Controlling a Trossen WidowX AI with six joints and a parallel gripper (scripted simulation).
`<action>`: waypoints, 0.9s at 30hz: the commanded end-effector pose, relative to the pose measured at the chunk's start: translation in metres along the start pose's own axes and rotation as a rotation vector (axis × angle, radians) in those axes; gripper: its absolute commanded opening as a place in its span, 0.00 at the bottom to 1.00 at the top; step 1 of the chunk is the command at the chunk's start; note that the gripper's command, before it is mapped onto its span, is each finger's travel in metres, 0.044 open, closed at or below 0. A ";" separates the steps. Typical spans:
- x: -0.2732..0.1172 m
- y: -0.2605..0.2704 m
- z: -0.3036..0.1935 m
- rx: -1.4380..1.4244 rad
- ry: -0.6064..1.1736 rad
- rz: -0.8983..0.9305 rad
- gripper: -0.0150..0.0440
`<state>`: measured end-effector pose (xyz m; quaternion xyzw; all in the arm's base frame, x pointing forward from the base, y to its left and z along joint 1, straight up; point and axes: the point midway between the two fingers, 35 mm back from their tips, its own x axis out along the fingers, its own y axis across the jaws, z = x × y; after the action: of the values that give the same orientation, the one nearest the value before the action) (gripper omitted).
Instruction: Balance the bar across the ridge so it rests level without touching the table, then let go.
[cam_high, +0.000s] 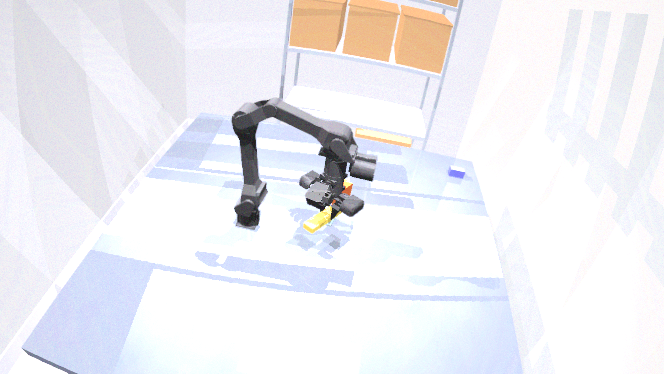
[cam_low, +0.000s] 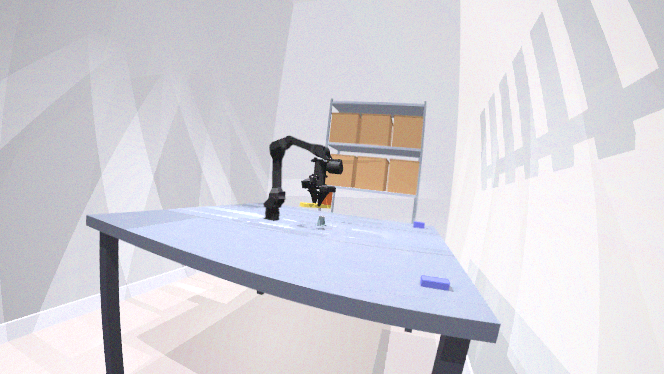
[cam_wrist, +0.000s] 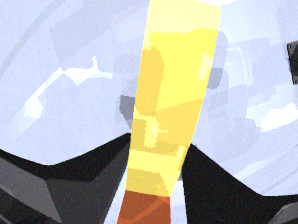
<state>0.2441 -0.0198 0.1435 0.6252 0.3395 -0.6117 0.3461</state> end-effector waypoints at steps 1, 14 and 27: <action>0.000 -0.009 -0.010 -0.063 -0.002 0.000 0.25; -0.001 -0.042 -0.048 -0.308 0.002 -0.002 0.25; 0.013 -0.045 -0.056 -0.346 0.003 -0.002 0.25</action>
<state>0.2363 0.0508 0.1356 0.5584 0.4393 -0.5438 0.4466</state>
